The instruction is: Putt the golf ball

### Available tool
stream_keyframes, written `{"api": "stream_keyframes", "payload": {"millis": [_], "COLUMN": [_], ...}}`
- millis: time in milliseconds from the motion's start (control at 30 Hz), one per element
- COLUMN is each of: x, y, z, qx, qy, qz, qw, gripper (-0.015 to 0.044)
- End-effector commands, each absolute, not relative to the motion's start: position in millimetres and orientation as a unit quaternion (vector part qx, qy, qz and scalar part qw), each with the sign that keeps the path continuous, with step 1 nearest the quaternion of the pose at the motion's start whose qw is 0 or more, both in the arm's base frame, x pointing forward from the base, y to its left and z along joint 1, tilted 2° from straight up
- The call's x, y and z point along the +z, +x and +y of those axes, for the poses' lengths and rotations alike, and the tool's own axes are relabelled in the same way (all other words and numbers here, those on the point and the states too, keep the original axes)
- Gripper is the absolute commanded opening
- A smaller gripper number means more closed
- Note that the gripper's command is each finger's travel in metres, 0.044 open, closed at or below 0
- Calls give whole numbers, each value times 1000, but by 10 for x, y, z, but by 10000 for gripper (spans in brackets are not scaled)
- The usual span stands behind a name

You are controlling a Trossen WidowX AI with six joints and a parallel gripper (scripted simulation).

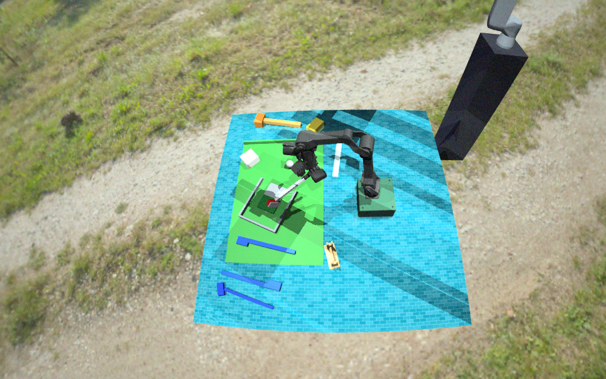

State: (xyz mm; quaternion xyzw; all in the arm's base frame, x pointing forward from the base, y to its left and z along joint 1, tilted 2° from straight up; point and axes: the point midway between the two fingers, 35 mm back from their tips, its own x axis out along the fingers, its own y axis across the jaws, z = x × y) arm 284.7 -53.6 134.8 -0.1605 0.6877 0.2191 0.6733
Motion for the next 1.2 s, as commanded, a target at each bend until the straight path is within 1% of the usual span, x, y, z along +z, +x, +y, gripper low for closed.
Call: {"api": "stream_keyframes", "payload": {"millis": [0,333,700,933,1167], "x": [1422,1546,1683,1664,1362], "y": [2815,2615,2285,2266,2295], "z": [-763,-1290,-1802,-1833,-1846], "qx": [171,57,-65,-76,-119], "qy": [-121,-18,95,106,151], "qz": [703,736,753,754,759], "qw": [679,674,648,644,622], "gripper": [0,0,0,0,0]}}
